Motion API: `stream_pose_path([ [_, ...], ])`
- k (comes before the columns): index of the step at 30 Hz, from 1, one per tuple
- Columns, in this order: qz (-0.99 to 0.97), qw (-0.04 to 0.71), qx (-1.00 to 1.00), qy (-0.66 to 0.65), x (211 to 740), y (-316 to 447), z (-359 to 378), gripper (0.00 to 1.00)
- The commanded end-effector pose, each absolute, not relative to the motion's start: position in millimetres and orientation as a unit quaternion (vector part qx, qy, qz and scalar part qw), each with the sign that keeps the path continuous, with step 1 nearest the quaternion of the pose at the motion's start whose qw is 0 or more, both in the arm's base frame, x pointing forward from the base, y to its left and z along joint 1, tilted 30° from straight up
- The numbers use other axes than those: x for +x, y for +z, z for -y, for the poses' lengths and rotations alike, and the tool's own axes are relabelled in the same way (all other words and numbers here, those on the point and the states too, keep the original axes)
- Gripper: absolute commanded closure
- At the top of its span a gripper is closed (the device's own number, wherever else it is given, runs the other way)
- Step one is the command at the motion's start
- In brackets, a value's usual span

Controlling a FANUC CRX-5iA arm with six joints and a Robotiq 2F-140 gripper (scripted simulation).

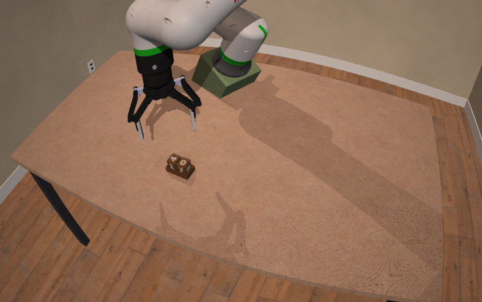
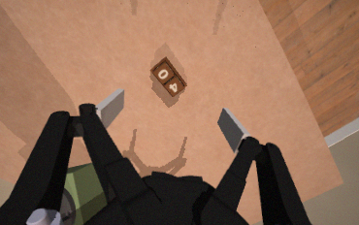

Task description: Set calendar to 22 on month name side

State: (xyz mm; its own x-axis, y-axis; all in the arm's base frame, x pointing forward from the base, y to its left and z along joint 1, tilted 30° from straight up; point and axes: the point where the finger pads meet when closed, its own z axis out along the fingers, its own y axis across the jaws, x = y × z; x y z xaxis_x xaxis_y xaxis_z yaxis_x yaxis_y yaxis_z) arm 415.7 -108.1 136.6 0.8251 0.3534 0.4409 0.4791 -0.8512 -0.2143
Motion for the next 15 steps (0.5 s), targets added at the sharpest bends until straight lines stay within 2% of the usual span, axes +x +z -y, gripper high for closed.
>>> stream_pose_path([
  [1,0.302,0.146,-0.918,-0.213,416.9,133.7,106.8,0.00],
  [15,0.491,0.097,-0.832,-0.239,419.6,126.2,103.1,0.00],
])
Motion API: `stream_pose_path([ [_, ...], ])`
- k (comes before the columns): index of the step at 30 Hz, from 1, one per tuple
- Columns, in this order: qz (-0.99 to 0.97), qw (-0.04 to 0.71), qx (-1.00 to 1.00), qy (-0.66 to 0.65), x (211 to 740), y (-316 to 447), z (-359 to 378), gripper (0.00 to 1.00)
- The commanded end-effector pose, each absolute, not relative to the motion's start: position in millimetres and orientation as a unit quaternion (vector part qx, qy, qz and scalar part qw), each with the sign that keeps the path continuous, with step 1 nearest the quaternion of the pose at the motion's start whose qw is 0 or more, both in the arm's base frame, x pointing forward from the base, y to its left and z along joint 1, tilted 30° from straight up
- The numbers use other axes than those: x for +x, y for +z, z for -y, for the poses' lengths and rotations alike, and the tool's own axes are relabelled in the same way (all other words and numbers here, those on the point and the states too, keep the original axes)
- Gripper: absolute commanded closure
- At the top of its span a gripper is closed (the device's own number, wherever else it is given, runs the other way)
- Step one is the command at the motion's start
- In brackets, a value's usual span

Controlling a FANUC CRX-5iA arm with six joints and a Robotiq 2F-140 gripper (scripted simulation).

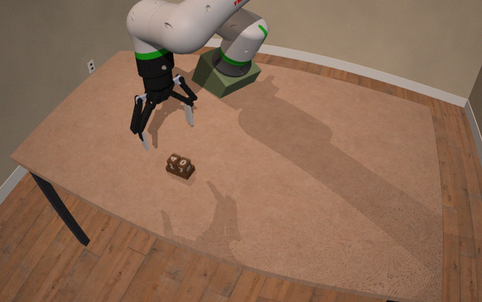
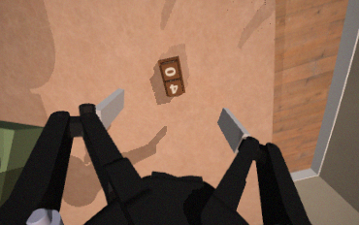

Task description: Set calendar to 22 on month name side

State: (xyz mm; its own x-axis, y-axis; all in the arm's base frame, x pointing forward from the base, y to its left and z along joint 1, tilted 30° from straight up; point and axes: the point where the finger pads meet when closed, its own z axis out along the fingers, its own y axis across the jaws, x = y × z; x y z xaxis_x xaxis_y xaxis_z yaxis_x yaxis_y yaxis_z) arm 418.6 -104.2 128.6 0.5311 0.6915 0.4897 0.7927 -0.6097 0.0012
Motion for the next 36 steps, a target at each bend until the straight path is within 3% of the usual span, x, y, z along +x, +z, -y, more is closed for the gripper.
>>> stream_pose_path([
  [1,0.501,0.094,-0.826,-0.241,419.7,125.8,102.9,0.00],
  [14,0.591,0.066,-0.764,-0.250,421.0,121.9,100.9,0.00],
  [15,0.591,0.066,-0.764,-0.250,421.0,121.9,100.9,0.71],
  [36,0.591,0.066,-0.764,-0.250,421.0,121.9,100.9,0.71],
])
